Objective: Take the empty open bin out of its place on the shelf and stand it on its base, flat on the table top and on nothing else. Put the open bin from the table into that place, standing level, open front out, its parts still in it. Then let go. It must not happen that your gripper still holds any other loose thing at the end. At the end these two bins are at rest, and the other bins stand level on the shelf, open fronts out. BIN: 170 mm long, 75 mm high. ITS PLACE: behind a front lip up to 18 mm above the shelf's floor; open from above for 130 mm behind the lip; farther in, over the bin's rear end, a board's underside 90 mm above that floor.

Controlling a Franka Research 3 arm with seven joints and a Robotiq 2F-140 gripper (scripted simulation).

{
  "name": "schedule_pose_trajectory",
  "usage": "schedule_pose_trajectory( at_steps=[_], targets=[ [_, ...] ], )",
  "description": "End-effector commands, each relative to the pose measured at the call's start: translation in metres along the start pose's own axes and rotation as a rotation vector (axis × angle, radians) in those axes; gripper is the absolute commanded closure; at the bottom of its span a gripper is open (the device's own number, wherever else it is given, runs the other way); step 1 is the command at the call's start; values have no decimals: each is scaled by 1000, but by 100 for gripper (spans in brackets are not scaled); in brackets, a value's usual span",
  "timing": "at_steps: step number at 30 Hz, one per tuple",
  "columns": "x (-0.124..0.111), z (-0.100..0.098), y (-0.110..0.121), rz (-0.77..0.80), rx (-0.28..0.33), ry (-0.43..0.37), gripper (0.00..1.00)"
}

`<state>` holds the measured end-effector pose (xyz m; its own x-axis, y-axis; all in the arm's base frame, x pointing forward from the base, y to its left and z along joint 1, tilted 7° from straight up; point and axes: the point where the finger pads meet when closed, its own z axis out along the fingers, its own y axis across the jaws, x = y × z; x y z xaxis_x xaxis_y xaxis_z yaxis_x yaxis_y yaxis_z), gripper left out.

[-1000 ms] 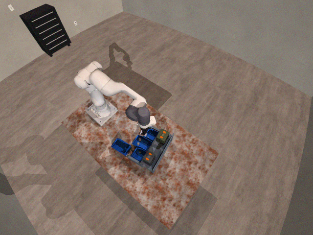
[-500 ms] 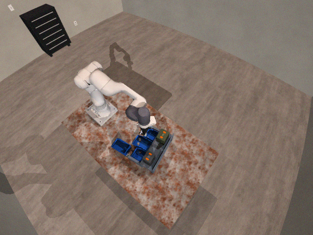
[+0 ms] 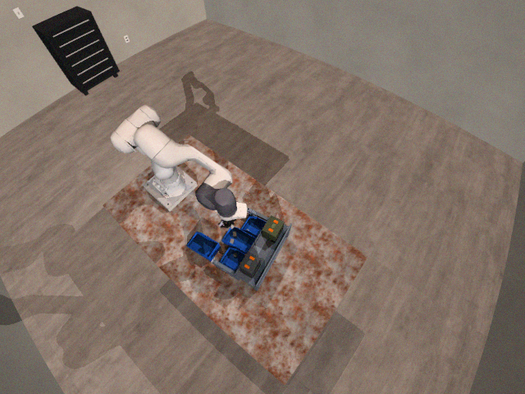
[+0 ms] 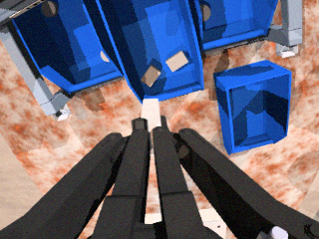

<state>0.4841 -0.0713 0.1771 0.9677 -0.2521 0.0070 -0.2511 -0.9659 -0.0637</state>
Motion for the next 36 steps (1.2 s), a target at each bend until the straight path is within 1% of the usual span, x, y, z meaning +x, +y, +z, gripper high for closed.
schedule_pose_trajectory(
  at_steps=[1,2,5,8,16,18,19,33,35,36],
  targets=[
    [-15,3,14,213,-19,51,100],
    [-24,6,20,304,2,35,100],
    [-45,14,31,393,29,19,100],
    [-55,17,35,490,51,6,100],
    [-55,18,36,728,66,23,100],
    [-55,18,36,728,66,23,100],
    [-55,18,36,799,66,33,100],
    [-55,18,36,1142,49,102,100],
    [-55,18,36,1142,49,102,100],
    [-55,18,36,1205,45,115,100]
  ],
)
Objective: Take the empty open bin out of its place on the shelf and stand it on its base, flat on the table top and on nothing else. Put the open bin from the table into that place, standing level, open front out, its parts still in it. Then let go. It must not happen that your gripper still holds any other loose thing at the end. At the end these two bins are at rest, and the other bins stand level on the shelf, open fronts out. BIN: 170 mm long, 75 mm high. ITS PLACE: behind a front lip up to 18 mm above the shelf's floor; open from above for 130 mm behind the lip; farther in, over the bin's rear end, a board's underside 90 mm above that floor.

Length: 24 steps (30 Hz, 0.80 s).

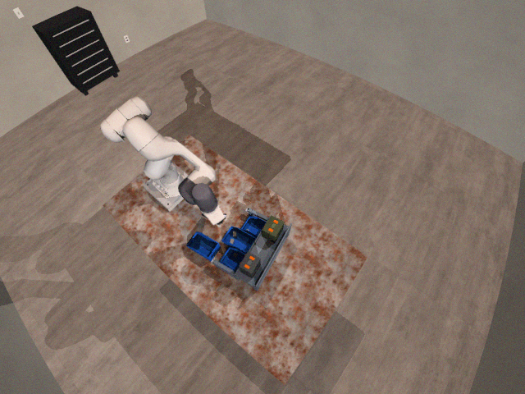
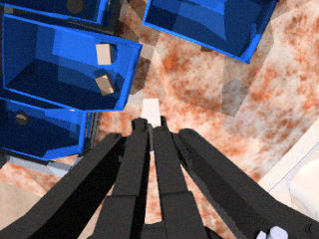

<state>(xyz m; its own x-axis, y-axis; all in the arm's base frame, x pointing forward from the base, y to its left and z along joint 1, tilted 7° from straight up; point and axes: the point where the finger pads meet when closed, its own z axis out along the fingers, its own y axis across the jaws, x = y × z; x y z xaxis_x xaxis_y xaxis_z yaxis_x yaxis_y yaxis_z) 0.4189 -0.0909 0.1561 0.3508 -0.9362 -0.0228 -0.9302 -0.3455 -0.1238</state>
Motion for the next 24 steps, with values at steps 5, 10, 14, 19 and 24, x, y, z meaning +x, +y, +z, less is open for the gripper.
schedule_pose_trajectory(
  at_steps=[5,10,14,19,24],
  targets=[
    [1,0,-3,352,4,88,100],
    [1,0,-3,352,4,88,100],
    [1,1,-3,352,4,88,100],
    [1,3,-3,353,4,88,100],
    [2,11,-3,353,4,88,100]
  ],
)
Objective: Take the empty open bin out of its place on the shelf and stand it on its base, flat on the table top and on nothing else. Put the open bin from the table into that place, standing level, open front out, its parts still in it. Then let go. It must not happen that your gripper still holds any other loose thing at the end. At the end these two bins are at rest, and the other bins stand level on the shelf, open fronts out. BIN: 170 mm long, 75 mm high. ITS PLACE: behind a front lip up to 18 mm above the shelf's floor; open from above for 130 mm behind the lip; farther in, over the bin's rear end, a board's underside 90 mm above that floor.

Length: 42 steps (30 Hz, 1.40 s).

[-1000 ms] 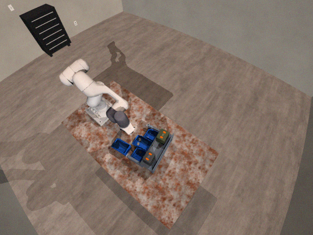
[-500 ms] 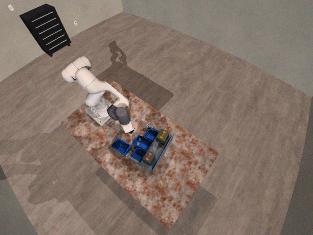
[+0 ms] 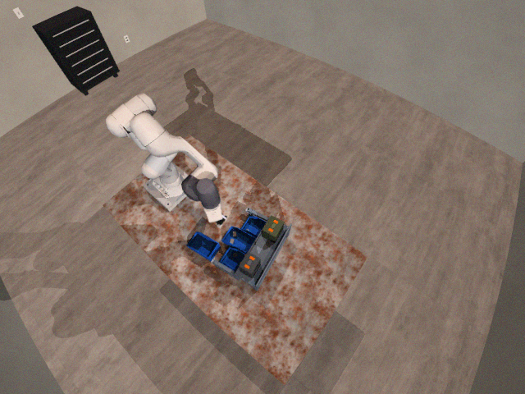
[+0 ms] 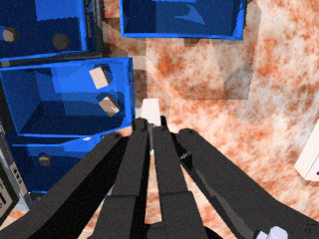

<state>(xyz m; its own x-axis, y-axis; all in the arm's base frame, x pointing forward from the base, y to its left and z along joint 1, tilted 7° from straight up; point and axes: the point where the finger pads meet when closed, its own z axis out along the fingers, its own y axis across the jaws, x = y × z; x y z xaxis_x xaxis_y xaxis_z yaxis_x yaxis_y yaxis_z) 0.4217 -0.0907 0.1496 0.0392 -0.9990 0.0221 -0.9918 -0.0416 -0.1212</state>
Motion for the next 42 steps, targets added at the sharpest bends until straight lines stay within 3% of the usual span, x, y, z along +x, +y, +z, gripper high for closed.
schedule_pose_trajectory(
  at_steps=[1,9,24,42],
  targets=[
    [0,7,-1,42,5,4,100],
    [0,23,-1,42,5,4,100],
    [0,71,-1,42,5,4,100],
    [0,99,-1,42,5,4,100]
  ],
)
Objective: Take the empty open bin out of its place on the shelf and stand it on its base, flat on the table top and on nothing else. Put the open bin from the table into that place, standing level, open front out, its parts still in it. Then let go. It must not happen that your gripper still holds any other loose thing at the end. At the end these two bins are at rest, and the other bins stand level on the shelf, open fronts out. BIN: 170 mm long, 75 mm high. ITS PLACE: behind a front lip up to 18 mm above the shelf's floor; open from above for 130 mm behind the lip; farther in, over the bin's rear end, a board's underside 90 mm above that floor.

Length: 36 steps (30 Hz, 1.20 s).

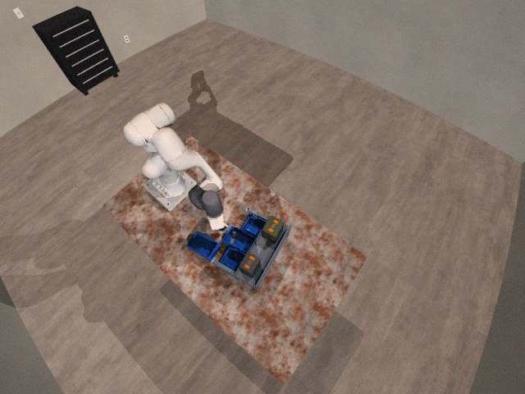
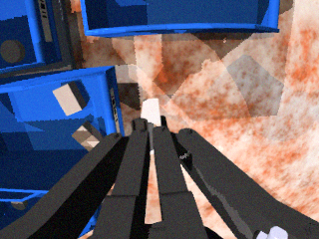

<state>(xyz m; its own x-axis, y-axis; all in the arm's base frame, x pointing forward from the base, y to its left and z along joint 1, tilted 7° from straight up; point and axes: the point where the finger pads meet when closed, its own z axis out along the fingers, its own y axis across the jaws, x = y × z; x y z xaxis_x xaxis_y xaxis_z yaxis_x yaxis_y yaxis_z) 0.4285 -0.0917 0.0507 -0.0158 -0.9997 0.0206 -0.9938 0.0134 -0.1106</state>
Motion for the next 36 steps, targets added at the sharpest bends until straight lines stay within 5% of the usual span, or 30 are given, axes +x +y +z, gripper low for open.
schedule_pose_trajectory(
  at_steps=[1,36],
  targets=[
    [1,0,-6,-13,17,-2,100],
    [0,2,-8,-13,17,-1,100]
  ],
)
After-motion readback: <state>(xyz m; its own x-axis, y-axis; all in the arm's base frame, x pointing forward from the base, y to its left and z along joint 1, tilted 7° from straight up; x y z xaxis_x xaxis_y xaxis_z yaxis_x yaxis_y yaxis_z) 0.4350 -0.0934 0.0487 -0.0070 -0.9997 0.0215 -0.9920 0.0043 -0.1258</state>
